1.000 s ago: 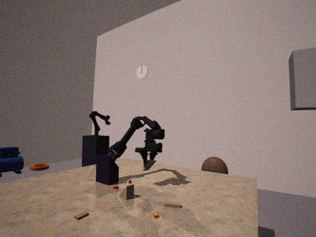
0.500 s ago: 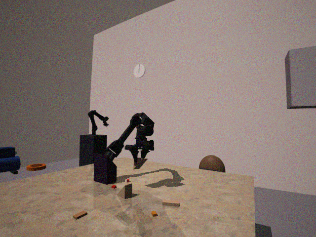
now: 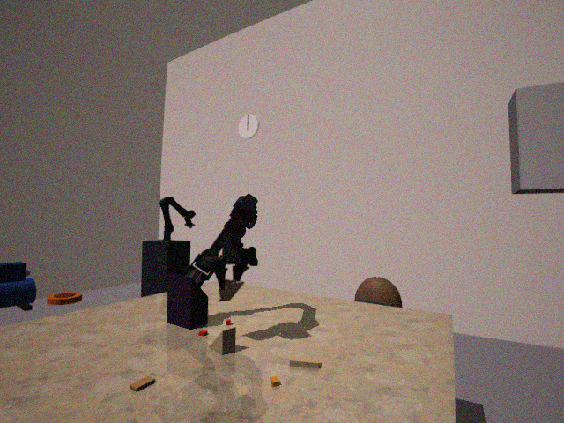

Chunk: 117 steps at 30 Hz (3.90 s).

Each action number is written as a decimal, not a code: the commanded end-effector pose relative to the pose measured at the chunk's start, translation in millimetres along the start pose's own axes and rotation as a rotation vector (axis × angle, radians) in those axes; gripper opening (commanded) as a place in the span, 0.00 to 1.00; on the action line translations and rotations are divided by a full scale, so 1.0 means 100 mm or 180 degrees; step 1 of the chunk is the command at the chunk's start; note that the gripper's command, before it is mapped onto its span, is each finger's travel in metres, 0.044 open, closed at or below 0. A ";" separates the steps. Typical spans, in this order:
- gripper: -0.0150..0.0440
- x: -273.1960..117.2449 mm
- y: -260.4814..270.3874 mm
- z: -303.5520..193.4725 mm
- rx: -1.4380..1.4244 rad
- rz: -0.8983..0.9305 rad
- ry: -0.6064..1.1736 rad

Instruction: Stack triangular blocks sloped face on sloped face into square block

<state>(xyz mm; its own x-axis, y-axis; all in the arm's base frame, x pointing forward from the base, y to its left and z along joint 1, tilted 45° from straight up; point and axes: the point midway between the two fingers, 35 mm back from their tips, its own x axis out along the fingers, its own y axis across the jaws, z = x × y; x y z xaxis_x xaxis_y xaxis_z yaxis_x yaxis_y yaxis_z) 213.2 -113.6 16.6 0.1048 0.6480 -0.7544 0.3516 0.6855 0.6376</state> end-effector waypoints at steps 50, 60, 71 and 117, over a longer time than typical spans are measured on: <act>0.25 1.00 -0.49 0.18 -0.0081 0.0244 0.0050; 0.25 1.00 -0.49 0.17 -0.0082 0.0258 0.0051; 0.25 1.00 -0.49 0.17 -0.0083 0.0262 0.0051; 0.25 1.22 -0.47 0.25 -0.0090 0.0272 0.0052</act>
<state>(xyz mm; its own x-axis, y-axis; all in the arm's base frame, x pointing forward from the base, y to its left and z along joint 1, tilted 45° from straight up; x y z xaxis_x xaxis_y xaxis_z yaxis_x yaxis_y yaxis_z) 232.5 -76.1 -109.6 0.1148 0.7077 -0.6971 0.3130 0.6402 0.7015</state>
